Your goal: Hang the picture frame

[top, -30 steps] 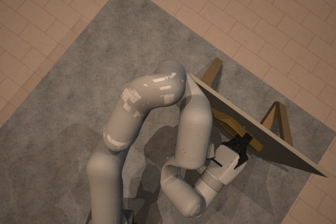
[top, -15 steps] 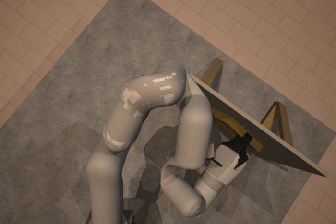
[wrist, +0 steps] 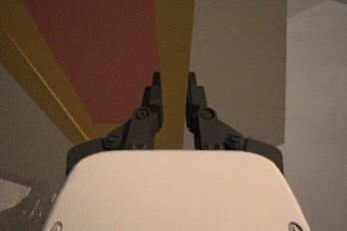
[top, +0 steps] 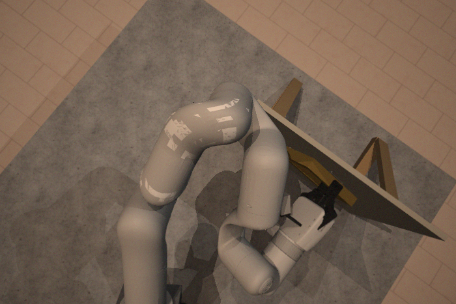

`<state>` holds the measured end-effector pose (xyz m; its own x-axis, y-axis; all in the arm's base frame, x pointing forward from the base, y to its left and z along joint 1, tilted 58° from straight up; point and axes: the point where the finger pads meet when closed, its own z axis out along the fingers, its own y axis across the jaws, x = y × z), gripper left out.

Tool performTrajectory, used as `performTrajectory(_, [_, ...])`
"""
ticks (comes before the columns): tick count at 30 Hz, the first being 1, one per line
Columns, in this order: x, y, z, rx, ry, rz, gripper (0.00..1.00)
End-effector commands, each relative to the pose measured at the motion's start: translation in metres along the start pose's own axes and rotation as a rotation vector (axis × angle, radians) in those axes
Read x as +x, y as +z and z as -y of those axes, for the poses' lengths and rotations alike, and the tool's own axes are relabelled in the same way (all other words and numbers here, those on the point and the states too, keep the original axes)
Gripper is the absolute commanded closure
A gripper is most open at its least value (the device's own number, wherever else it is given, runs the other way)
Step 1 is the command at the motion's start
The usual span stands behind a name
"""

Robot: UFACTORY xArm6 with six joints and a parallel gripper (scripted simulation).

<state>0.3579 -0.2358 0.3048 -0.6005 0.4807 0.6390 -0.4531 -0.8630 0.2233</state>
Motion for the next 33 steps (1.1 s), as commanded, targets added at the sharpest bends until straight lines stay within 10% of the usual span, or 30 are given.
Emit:
performTrajectory(1, [0.0002, 0.0003, -0.0007, -0.001, -0.002, -0.001, 1.0])
performTrajectory(33, [0.0002, 0.0004, -0.0044, -0.001, -0.002, -0.001, 1.0])
